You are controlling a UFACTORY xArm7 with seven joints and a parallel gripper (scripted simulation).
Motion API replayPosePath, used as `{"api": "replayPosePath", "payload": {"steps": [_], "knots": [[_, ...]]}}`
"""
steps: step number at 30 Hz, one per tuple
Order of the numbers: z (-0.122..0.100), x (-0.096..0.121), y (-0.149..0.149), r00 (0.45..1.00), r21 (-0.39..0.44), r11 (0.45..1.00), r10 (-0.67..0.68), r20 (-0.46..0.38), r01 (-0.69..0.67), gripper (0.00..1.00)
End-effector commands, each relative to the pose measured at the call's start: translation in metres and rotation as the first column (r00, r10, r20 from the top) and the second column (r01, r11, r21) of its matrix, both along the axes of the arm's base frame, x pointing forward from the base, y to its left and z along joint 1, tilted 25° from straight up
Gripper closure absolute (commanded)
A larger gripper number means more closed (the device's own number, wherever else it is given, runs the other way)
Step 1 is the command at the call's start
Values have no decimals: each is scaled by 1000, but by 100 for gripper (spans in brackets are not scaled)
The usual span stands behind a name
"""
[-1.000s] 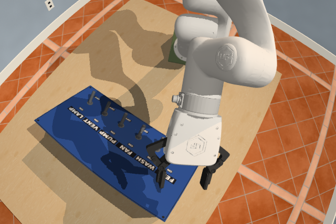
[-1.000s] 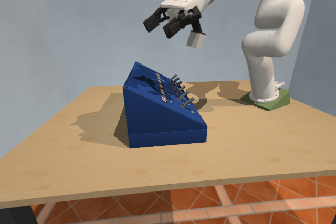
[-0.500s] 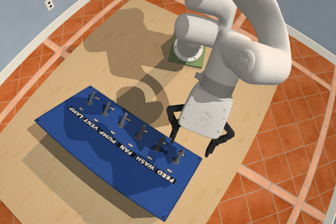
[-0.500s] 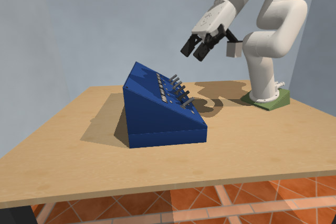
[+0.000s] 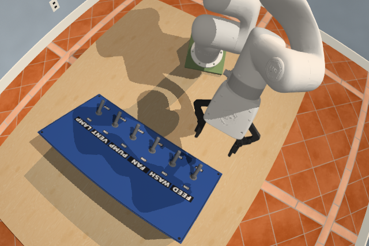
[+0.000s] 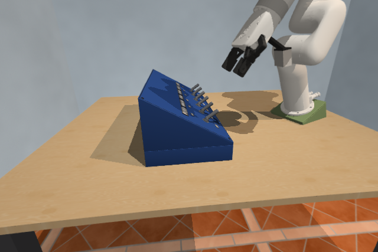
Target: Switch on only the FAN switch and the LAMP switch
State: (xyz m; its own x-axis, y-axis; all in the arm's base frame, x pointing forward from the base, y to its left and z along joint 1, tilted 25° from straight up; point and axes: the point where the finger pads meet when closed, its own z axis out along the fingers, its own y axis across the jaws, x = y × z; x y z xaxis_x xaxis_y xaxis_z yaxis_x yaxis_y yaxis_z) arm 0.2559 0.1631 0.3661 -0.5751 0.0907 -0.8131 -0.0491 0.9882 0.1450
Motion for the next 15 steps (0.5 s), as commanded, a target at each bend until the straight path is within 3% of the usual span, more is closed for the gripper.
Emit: {"api": "replayPosePath", "payload": {"steps": [1,10,11,15], "knots": [[-5,-6,0,1000,10,1000,-17,-23,18,0],[-8,-8,0,999,13,1000,-24,-32,24,0],[-8,-8,0,999,13,1000,-24,-32,24,24],[-8,-8,0,999,13,1000,-24,-32,24,24]]}}
